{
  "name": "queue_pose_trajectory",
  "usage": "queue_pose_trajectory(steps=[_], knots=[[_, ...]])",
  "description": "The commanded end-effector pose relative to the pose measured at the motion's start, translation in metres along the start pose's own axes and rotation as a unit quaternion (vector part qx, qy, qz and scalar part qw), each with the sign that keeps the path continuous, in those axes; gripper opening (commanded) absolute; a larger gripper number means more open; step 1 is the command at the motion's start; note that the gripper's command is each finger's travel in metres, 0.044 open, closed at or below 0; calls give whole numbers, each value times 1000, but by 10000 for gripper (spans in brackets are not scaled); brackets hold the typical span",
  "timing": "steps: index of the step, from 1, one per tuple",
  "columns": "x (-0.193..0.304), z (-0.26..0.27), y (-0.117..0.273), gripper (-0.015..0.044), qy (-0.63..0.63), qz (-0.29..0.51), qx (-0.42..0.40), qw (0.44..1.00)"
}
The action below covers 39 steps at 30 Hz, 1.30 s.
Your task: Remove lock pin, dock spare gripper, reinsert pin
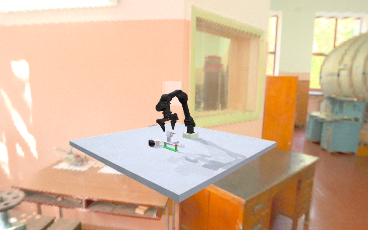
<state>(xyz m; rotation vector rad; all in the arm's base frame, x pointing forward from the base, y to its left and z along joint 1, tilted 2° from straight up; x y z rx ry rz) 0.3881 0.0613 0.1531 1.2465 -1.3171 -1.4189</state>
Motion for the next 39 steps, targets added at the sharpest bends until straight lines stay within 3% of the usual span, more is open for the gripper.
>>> queue_pose_trajectory(steps=[1, 5, 11, 15, 22, 39], knots=[[-3, 2, 23, 440, -1, 0, 1, 1000], [3, -2, 14, 440, -36, 3, 5, 999], [52, -19, 12, 440, -356, 30, 23, 934], [83, -27, 11, 440, -553, 39, 41, 831], [129, -35, 10, 440, -802, 40, 74, 592], [131, -35, 10, 440, -807, 40, 75, 585]])
Point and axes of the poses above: the point midway between the two fingers, 35 mm back from their tips, its own y axis back along the fingers, its own z axis across the jaws, x = y × z, the point moved 1 cm from there along y, back along the fingers, and after that the axes turned 3 degrees about -y, right-handed, at the moved point
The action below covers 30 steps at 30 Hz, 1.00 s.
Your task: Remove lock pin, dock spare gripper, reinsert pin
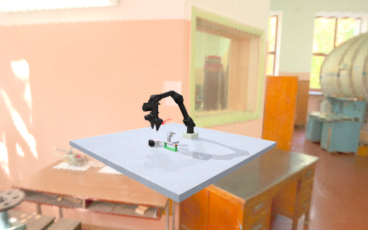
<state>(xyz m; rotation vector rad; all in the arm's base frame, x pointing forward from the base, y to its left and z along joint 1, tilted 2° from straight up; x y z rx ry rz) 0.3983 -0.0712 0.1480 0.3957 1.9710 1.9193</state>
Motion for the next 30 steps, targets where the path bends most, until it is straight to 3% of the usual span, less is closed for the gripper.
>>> queue_pose_trajectory(steps=[1, 7, 17, 30], knots=[[-2, -2, -1, 440, -24, -2, 4, 1000], [-3, -2, -10, 440, -24, -2, 4, 1000], [-3, -2, -67, 440, -24, -2, 3, 1000], [-4, -2, -85, 440, -24, -2, 3, 1000]])
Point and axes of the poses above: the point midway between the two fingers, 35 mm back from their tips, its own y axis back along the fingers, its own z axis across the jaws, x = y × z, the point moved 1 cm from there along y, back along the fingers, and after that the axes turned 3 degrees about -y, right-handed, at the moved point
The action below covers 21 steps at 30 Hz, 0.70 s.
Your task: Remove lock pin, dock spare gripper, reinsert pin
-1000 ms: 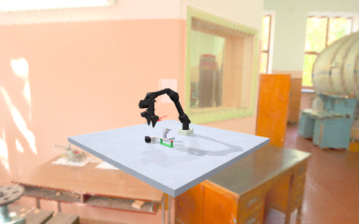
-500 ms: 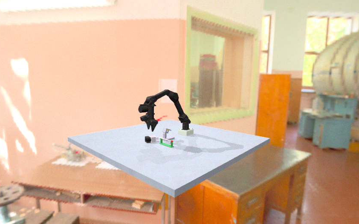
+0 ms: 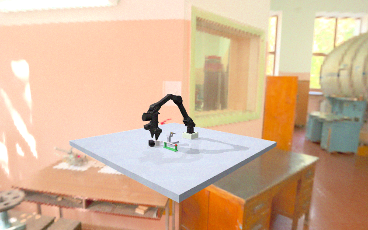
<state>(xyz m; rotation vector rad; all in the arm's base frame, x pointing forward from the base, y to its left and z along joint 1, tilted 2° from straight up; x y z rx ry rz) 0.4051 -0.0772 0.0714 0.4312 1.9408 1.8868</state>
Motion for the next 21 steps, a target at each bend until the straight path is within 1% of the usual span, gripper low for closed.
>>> queue_pose_trajectory(steps=[1, 21], knots=[[0, -1, -9, 440, 0, 2, 2, 1000], [0, -1, -42, 440, 0, 2, 3, 1000]])
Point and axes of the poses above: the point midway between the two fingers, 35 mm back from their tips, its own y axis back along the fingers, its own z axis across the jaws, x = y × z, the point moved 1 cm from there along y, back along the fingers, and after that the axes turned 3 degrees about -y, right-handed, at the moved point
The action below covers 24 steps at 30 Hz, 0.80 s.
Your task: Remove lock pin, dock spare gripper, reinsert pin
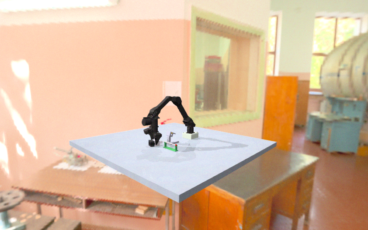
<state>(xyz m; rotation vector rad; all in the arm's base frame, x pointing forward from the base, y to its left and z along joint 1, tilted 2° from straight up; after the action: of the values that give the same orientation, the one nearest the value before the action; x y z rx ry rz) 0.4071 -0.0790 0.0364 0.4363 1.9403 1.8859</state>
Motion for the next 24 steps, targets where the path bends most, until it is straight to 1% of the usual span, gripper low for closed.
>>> queue_pose_trajectory(steps=[1, 7, 14, 22, 24], knots=[[1, -1, -8, 440, 2, 1, 2, 1000], [1, -1, -12, 440, 2, 1, 2, 1000], [1, -1, -12, 256, 2, 1, 2, 1000], [1, -1, -12, 203, 2, 1, 2, 1000], [1, -1, -12, 150, 2, 1, 2, 1000]])
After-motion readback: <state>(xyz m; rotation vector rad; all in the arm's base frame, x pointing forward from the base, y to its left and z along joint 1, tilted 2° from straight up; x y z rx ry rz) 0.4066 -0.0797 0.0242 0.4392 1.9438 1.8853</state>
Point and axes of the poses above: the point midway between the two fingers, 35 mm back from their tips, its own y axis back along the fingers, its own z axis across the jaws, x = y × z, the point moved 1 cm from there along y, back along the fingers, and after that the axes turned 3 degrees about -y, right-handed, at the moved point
